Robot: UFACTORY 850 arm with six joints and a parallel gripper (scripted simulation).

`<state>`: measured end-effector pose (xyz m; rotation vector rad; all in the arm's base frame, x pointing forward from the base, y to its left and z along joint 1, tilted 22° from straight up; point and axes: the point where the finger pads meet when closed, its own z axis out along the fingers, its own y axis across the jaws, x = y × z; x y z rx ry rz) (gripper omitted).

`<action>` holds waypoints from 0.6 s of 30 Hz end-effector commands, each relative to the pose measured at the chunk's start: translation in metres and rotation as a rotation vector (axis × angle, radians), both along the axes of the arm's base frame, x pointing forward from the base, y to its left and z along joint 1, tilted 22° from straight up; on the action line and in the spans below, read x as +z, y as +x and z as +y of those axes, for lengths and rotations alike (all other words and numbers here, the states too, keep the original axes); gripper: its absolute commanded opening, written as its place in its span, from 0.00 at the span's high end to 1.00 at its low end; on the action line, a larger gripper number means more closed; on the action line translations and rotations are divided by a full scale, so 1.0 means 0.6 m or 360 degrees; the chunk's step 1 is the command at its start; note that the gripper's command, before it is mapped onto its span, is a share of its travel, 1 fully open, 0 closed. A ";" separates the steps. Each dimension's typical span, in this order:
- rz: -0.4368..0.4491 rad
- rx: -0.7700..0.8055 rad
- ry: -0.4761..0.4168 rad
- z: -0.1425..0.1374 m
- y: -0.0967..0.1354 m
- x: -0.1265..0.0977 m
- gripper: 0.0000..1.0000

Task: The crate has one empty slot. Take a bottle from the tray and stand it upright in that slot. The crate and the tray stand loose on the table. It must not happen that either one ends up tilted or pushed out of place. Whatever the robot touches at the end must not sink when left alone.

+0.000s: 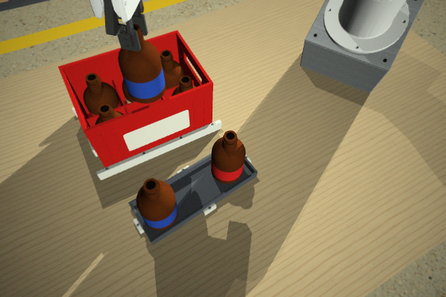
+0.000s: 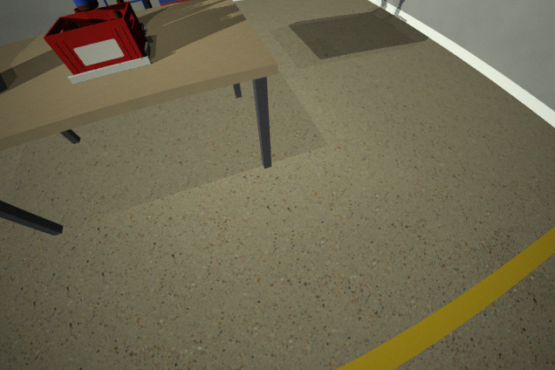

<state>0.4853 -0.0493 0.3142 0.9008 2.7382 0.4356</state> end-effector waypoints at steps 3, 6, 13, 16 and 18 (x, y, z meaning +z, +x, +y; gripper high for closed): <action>-0.0003 0.0000 0.0000 -0.008 0.003 0.000 1.00; -0.0003 0.0000 0.0000 -0.014 0.004 -0.001 1.00; -0.0003 0.0000 0.0000 -0.023 0.005 -0.002 1.00; -0.0003 0.0000 0.0000 -0.025 0.006 -0.002 1.00; -0.0003 0.0000 0.0000 -0.026 0.006 -0.002 1.00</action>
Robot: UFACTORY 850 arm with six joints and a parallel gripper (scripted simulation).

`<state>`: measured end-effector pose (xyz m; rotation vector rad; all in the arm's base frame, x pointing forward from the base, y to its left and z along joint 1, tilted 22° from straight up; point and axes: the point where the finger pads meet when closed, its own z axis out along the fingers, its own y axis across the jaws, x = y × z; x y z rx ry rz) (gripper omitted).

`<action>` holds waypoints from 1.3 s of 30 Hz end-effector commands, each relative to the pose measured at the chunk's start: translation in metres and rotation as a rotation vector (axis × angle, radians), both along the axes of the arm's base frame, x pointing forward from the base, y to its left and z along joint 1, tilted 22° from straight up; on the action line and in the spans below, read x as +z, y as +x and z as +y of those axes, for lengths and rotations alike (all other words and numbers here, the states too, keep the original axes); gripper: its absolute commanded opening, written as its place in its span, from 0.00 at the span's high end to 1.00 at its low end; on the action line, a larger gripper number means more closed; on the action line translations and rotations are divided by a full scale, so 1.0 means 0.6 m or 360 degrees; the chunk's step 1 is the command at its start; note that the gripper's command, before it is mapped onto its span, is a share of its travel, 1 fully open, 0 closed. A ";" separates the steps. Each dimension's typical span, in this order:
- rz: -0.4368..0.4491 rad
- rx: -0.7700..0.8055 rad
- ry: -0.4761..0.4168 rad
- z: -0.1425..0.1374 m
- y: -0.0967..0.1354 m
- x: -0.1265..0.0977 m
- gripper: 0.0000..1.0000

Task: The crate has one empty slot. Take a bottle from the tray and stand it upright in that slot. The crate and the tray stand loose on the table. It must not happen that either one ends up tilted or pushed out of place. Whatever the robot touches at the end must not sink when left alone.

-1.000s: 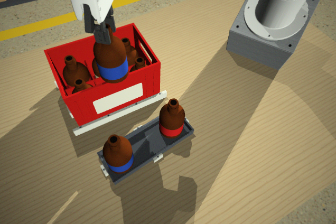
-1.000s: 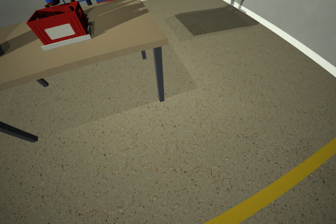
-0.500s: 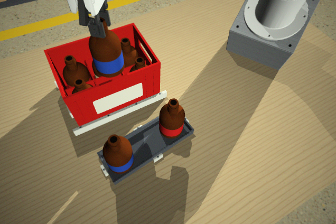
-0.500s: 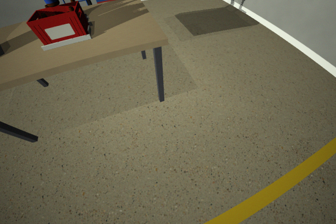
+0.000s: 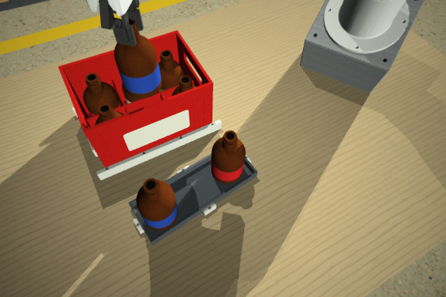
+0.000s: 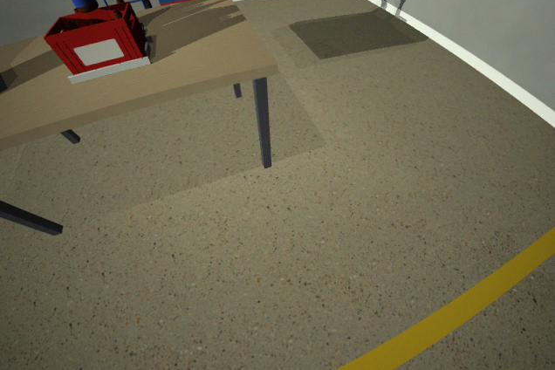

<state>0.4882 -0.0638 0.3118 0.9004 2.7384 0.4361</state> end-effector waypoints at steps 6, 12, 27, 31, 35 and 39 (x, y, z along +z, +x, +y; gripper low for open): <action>-0.0003 0.0000 -0.0001 -0.004 0.002 0.001 1.00; -0.0003 0.0000 -0.0001 -0.005 0.002 0.001 1.00; -0.0003 0.0000 -0.0001 -0.005 0.002 0.001 1.00; -0.0003 0.0000 -0.0001 -0.005 0.002 0.000 1.00; -0.0003 0.0000 -0.0001 -0.005 0.002 0.000 1.00; -0.0003 0.0000 -0.0001 -0.004 0.003 -0.003 1.00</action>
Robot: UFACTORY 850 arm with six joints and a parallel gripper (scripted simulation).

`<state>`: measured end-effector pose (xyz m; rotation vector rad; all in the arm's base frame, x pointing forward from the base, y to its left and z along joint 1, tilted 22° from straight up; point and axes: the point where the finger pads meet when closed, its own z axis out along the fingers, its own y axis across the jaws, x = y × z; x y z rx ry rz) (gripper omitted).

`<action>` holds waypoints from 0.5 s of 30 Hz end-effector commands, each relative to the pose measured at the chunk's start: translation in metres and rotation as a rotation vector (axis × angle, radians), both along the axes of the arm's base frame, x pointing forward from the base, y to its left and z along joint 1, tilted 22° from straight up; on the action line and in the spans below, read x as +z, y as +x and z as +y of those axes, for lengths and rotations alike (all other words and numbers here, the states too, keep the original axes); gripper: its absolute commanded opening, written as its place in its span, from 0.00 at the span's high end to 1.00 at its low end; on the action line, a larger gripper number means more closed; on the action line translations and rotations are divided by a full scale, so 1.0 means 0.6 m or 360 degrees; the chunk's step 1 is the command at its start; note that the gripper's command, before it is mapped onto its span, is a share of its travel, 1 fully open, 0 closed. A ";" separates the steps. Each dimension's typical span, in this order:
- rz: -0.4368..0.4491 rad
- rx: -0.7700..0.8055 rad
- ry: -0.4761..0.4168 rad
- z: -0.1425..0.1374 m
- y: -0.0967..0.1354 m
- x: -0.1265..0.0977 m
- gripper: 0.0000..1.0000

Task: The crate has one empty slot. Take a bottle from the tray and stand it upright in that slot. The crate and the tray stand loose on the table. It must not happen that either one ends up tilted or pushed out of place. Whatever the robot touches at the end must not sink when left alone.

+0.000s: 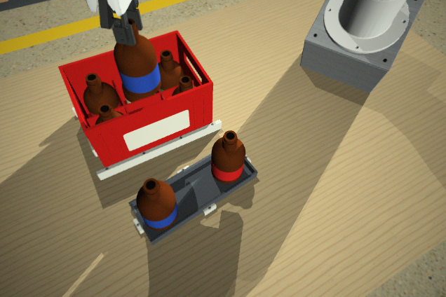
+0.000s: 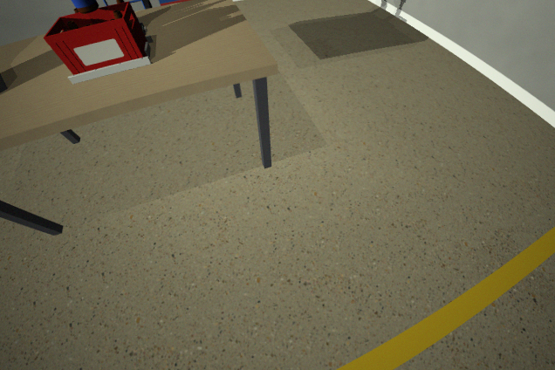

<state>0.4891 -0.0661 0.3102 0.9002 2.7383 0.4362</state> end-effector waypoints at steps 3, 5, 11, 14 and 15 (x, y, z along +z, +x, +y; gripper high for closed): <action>-0.0003 0.0000 -0.0001 0.001 0.002 -0.003 1.00; -0.0003 0.0000 -0.0001 0.001 0.003 -0.005 1.00; -0.0003 0.0000 -0.0001 0.002 0.005 -0.011 1.00; -0.0003 0.0000 -0.0001 0.003 0.007 -0.017 1.00; -0.0003 0.0000 -0.0001 0.004 0.007 -0.019 1.00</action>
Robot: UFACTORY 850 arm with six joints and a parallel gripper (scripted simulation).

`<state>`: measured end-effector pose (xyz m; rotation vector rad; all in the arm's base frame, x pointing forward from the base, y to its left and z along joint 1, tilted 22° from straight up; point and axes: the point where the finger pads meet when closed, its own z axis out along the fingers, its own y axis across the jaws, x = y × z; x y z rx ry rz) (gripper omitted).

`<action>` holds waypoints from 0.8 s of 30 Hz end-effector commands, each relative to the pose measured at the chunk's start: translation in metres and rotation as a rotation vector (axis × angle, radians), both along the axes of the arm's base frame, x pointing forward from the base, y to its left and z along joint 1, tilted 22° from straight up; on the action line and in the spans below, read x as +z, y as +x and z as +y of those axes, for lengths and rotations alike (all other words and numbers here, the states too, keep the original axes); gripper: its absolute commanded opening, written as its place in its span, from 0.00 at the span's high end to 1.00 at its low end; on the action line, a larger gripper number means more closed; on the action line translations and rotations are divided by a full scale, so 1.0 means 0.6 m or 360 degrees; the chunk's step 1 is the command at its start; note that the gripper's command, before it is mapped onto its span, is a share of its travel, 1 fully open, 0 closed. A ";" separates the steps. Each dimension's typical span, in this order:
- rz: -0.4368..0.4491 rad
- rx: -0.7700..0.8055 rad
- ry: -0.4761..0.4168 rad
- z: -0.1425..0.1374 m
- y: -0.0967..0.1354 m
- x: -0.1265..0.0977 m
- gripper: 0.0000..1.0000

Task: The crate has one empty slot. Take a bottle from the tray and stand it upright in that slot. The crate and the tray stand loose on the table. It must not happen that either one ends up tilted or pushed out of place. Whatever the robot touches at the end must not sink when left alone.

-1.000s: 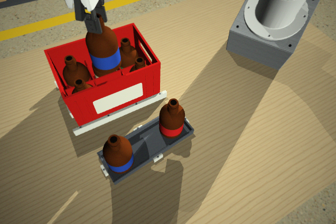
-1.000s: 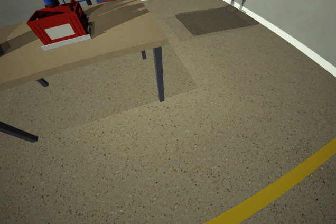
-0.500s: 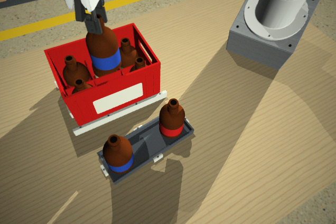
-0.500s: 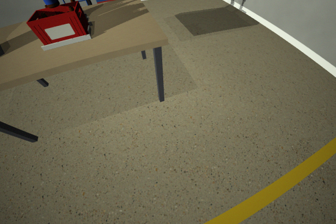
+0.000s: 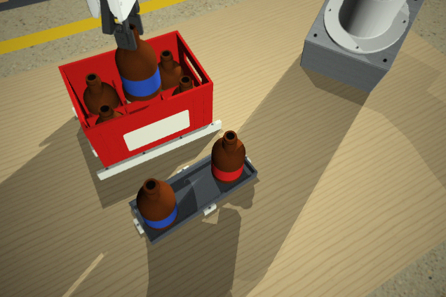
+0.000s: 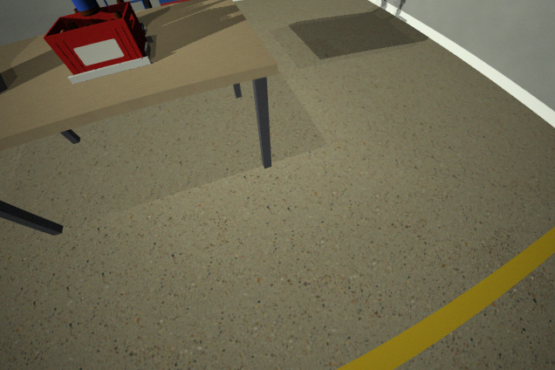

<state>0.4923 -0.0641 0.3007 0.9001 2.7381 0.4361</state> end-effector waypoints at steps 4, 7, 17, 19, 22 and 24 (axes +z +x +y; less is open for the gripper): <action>-0.0003 0.0000 0.0000 0.002 0.005 -0.011 1.00; -0.0003 0.0000 0.0000 0.003 0.007 -0.017 1.00; -0.0003 0.0000 0.0000 0.006 0.011 -0.030 1.00; -0.0003 0.0000 0.0000 0.007 0.012 -0.033 1.00; -0.0003 0.0000 0.0000 0.008 0.013 -0.036 1.00; -0.0003 0.0000 0.0000 0.008 0.014 -0.038 1.00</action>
